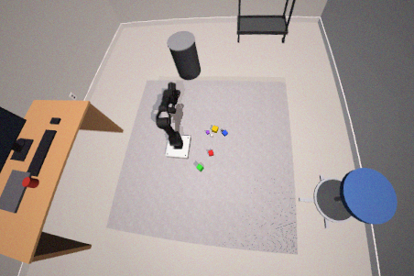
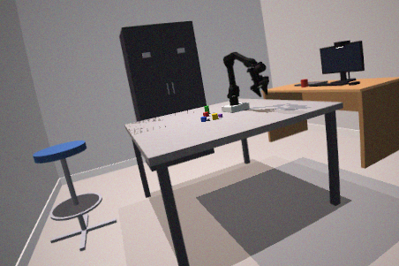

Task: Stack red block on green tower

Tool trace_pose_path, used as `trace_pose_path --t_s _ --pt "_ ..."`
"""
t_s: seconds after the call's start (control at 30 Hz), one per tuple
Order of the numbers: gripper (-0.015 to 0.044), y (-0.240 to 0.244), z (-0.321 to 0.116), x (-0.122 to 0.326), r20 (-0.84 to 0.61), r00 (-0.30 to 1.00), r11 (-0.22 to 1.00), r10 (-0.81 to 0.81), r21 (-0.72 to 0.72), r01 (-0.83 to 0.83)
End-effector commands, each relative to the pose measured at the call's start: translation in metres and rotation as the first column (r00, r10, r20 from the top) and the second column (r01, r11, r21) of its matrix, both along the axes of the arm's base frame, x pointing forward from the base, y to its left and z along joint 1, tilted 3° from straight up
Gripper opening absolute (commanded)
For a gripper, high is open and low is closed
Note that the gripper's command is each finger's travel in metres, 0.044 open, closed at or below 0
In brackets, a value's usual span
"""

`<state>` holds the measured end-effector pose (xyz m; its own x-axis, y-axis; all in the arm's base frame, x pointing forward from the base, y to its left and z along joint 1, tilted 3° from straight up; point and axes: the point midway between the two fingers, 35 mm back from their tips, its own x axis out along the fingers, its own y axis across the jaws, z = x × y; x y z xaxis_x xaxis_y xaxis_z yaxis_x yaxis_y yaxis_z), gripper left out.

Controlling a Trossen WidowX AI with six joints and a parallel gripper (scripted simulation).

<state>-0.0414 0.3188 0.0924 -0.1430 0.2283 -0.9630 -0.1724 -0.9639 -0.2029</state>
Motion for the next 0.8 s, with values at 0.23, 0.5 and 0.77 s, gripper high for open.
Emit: trace_pose_path --t_s 0.23,0.5,0.77 --pt "0.044 -0.012 -0.002 0.079 0.011 0.94 0.939 -0.341 -0.046 0.341" --pt "0.044 -0.034 -0.001 0.139 0.016 0.801 0.798 -0.599 -0.073 0.598" --pt "0.044 -0.066 -0.001 0.191 0.024 0.594 0.589 -0.804 -0.098 0.802"
